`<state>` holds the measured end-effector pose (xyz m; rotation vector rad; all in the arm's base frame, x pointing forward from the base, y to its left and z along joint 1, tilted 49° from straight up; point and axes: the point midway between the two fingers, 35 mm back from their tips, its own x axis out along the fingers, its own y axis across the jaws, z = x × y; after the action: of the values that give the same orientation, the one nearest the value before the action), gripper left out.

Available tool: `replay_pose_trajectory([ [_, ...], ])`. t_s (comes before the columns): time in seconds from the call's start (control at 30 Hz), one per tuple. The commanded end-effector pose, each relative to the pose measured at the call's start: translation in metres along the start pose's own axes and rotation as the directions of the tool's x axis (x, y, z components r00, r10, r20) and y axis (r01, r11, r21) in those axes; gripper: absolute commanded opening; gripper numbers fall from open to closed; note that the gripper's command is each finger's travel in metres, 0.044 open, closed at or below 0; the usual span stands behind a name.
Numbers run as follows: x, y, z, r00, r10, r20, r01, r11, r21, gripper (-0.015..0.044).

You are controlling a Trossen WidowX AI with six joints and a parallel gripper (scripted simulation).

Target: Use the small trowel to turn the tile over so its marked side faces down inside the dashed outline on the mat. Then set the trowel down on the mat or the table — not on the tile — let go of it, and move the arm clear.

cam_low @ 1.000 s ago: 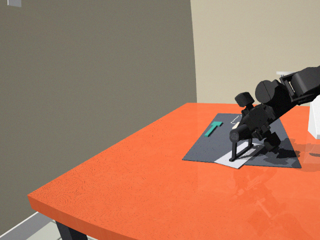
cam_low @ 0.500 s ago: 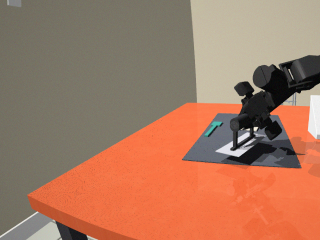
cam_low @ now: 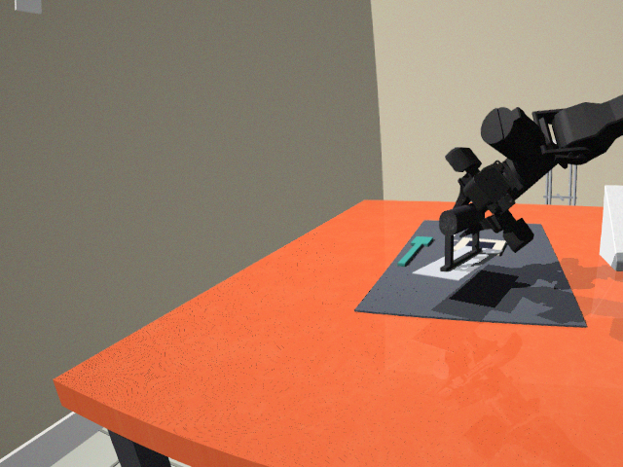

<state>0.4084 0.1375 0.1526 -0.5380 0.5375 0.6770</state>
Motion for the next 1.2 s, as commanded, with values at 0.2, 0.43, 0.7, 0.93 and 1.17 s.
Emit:
replay_pose_trajectory([
  [0.2, 0.023, -0.024, -0.062, 0.993, -0.004, 0.119, 0.009, 0.999, -0.042, 0.0],
  [0.43, 0.026, -0.027, -0.084, 0.987, -0.006, 0.162, 0.017, 0.998, -0.063, 0.0],
  [0.7, 0.029, -0.025, -0.085, 0.987, -0.006, 0.162, 0.017, 0.998, -0.063, 0.0],
  [0.93, 0.038, -0.018, -0.086, 0.987, -0.006, 0.162, 0.016, 0.998, -0.063, 0.0],
  [1.17, 0.047, -0.011, -0.087, 0.987, -0.006, 0.163, 0.016, 0.998, -0.062, 0.0],
])
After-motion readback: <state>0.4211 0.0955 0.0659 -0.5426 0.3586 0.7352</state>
